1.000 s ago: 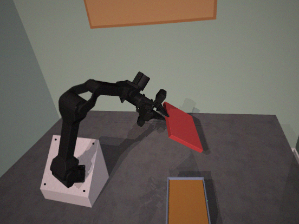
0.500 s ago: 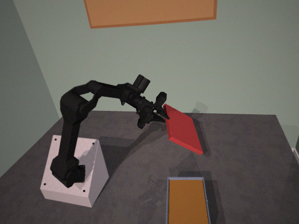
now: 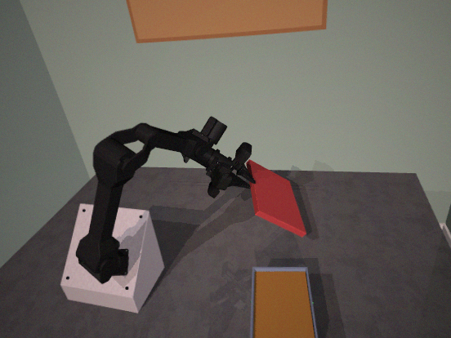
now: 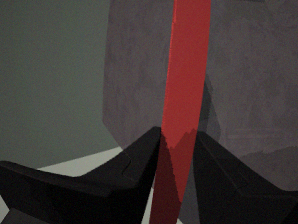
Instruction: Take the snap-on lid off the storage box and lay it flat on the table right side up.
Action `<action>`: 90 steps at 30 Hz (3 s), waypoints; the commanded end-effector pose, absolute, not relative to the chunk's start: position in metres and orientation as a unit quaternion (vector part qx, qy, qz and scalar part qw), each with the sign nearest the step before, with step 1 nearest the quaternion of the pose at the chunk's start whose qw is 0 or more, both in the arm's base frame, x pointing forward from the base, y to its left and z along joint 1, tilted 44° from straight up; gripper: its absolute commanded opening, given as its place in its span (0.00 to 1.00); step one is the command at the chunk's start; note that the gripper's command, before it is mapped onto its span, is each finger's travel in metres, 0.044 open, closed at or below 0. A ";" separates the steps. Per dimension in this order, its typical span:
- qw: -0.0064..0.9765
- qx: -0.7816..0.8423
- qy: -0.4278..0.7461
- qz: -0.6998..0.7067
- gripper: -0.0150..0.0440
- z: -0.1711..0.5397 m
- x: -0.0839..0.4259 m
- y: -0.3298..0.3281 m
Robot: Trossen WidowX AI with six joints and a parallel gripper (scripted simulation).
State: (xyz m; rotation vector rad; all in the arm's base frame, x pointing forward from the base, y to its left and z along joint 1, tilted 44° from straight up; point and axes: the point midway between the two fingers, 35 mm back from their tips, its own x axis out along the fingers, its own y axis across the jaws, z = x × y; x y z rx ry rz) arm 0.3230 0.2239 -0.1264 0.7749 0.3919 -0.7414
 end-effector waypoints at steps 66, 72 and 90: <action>0.843 0.365 0.183 -0.350 0.25 -0.167 0.317 0.186; 0.843 0.365 0.183 -0.350 0.25 -0.170 0.317 0.183; 0.843 0.365 0.183 -0.350 0.25 -0.181 0.315 0.173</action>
